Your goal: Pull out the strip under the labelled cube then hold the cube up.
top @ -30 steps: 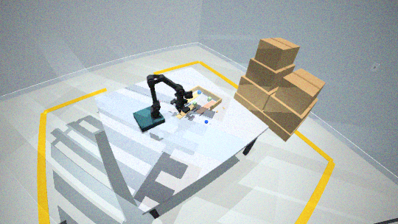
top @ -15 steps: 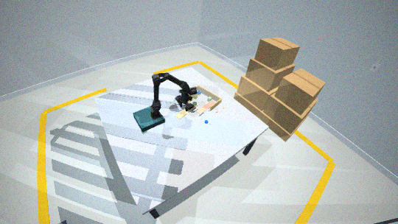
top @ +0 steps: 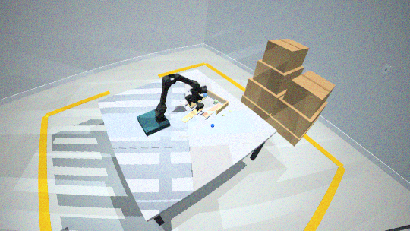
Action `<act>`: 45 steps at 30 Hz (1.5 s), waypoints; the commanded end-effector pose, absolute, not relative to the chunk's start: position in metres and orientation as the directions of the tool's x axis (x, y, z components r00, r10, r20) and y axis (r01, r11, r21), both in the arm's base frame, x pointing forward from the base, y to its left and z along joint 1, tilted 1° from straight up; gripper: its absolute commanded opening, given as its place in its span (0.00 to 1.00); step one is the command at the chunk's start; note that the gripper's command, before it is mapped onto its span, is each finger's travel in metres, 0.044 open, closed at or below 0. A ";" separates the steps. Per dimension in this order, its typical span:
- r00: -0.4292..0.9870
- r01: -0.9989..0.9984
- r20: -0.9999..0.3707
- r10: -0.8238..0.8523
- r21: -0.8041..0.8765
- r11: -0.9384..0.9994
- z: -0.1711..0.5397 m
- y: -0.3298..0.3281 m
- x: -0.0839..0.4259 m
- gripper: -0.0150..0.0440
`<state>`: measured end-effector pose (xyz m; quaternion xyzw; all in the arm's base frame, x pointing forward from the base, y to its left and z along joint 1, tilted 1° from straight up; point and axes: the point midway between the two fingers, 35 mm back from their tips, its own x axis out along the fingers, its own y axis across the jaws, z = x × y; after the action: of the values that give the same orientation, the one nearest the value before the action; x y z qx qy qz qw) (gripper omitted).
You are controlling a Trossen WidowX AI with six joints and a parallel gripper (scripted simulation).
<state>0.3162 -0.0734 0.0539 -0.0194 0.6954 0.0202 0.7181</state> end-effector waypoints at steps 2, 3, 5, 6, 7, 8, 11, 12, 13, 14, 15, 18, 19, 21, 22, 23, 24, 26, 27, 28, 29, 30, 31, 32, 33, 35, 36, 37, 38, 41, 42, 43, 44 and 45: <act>0.027 -0.051 -1.000 0.003 0.002 0.999 0.056 -0.070 0.335 1.00; 0.028 -0.051 -1.000 0.003 0.002 0.999 0.056 -0.069 0.339 1.00; 0.028 -0.051 -1.000 0.003 0.002 0.999 0.058 -0.068 0.346 1.00; 0.029 -0.051 -1.000 0.003 0.002 0.999 0.058 -0.067 0.351 1.00; 0.029 -0.051 -1.000 0.003 0.002 0.999 0.059 -0.067 0.354 1.00; 0.029 -0.051 -1.000 0.003 0.002 0.999 0.060 -0.066 0.358 1.00; 0.030 -0.051 -1.000 0.004 0.002 0.999 0.062 -0.064 0.370 1.00; 0.031 -0.051 -1.000 0.004 0.002 0.999 0.062 -0.063 0.374 1.00; 0.031 -0.051 -1.000 0.004 0.002 0.999 0.063 -0.062 0.377 1.00; 0.031 -0.051 -1.000 0.004 0.002 0.999 0.063 -0.061 0.381 1.00; 0.032 -0.051 -0.999 0.004 0.002 0.999 0.064 -0.061 0.385 1.00; 0.033 -0.051 -0.999 0.004 0.003 0.999 0.065 -0.057 0.397 1.00; 0.033 -0.051 -0.999 0.004 0.003 0.999 0.065 -0.056 0.400 1.00; 0.034 -0.051 -0.999 0.005 0.003 0.999 0.065 -0.054 0.408 1.00; 0.034 -0.051 -0.999 0.005 0.003 0.999 0.065 -0.053 0.411 1.00; 0.034 -0.051 -0.999 0.005 0.003 0.999 0.065 -0.052 0.414 1.00; 0.034 -0.051 -0.999 0.005 0.003 0.999 0.064 -0.052 0.415 1.00; 0.034 -0.051 -0.999 0.005 0.003 0.999 0.063 -0.052 0.415 0.91; 0.034 -0.051 -0.999 0.005 0.003 0.999 0.062 -0.052 0.415 0.87; 0.034 -0.051 -0.999 0.005 0.003 0.999 0.061 -0.052 0.415 0.82; 0.034 -0.051 -0.999 0.005 0.003 0.999 0.059 -0.052 0.415 0.78; 0.034 -0.051 -0.999 0.005 0.003 0.999 0.058 -0.052 0.415 0.73; 0.034 -0.051 -0.999 0.005 0.003 0.999 0.056 -0.052 0.415 0.69; 0.034 -0.051 -0.999 0.005 0.003 0.999 0.054 -0.052 0.416 0.68; 0.034 -0.051 -0.999 0.005 0.003 0.999 0.053 -0.052 0.416 0.68; 0.034 -0.051 -0.999 0.005 0.003 0.999 0.049 -0.052 0.416 0.68; 0.034 -0.051 -0.999 0.005 0.003 0.999 0.048 -0.052 0.416 0.68; 0.034 -0.051 -0.999 0.005 0.003 0.999 0.046 -0.052 0.416 0.68; 0.034 -0.051 -0.999 0.005 0.003 0.999 0.044 -0.052 0.416 0.68; 0.034 -0.051 -0.999 0.005 0.003 0.999 0.039 -0.052 0.417 0.68; 0.034 -0.051 -0.999 0.005 0.003 0.999 0.038 -0.052 0.417 0.68; 0.034 -0.051 -0.999 0.005 0.003 0.999 0.036 -0.052 0.417 0.68; 0.034 -0.051 -0.999 0.005 0.003 0.999 0.035 -0.052 0.417 0.68; 0.034 -0.051 -0.999 0.005 0.003 0.999 0.033 -0.052 0.417 0.68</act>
<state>0.4190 -0.0524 0.0432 -0.0194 0.6892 0.0205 0.7240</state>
